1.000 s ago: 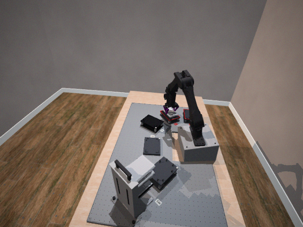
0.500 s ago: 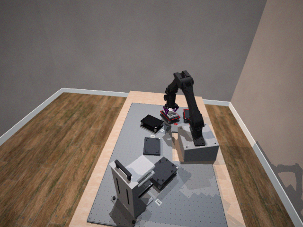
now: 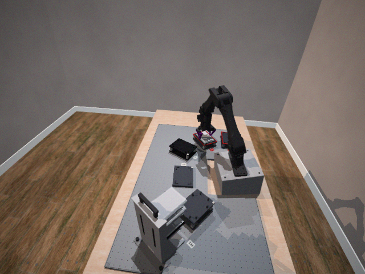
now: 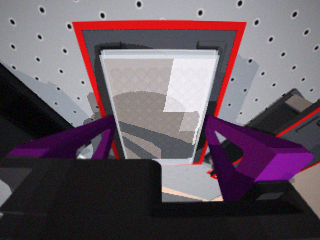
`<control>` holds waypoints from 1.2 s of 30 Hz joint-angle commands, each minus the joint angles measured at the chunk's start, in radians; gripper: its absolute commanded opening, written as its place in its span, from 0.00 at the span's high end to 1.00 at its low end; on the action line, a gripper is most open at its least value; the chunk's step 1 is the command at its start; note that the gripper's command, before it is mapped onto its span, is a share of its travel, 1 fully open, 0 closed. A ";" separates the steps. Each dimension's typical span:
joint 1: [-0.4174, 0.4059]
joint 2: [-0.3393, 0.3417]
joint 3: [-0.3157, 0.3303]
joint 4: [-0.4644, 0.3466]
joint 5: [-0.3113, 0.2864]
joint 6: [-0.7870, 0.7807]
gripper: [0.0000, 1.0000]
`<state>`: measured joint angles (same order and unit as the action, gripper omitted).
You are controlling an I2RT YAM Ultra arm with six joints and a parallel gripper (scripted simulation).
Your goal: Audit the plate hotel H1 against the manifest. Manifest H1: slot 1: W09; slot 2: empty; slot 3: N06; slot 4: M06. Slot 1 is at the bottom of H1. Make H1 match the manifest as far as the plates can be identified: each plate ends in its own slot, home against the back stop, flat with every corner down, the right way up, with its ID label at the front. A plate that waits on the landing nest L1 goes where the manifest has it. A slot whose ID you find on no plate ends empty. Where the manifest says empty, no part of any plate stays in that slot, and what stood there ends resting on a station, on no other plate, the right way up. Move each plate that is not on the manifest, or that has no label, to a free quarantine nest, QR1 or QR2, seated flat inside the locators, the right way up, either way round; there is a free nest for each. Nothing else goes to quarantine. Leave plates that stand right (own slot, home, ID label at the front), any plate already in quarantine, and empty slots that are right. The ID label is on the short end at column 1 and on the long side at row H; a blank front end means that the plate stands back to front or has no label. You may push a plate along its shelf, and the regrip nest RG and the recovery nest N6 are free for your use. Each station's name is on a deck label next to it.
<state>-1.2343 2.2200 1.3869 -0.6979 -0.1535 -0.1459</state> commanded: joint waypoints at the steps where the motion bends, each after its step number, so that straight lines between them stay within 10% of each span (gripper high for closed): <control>1: -0.001 -0.008 0.004 0.005 0.000 0.002 0.00; 36: -0.028 -0.142 0.099 -0.229 -0.001 -0.026 0.00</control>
<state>-1.2606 2.1014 1.4761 -0.9142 -0.1539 -0.1680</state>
